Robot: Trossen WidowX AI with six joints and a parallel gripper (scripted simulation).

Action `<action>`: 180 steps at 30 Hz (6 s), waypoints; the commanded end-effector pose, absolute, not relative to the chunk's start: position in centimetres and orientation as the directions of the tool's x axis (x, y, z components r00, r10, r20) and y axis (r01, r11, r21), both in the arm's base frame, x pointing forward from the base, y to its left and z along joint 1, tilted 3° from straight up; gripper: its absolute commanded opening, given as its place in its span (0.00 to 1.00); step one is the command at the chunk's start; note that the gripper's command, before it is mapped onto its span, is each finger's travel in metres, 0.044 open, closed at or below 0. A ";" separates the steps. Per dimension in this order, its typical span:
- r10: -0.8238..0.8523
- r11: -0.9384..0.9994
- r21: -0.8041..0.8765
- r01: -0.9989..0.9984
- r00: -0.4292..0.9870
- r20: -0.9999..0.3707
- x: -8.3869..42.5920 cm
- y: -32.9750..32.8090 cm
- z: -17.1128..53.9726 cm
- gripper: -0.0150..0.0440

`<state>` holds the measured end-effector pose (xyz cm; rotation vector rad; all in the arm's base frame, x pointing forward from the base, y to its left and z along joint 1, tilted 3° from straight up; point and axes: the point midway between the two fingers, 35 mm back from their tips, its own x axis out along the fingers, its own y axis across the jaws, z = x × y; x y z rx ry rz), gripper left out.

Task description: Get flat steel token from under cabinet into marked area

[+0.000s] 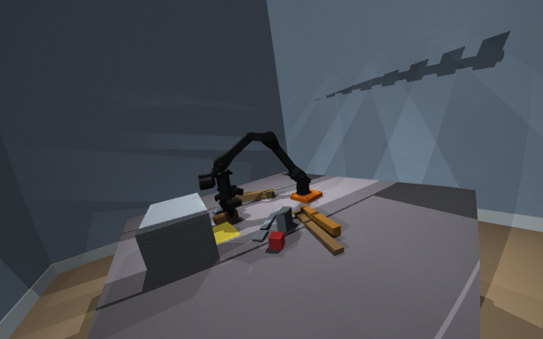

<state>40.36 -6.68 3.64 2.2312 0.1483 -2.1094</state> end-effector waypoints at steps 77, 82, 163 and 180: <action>0.033 -0.992 -0.026 0.119 0.052 -0.998 32.7 -7.7 3.0 0.25; 0.033 -0.992 -0.026 0.119 0.051 -0.998 32.1 -7.8 3.0 0.25; 0.031 -0.993 -0.025 0.118 0.046 -0.998 22.6 -9.4 2.4 0.25; 0.033 -0.992 -0.027 0.123 0.045 -0.998 22.4 -9.6 2.5 0.59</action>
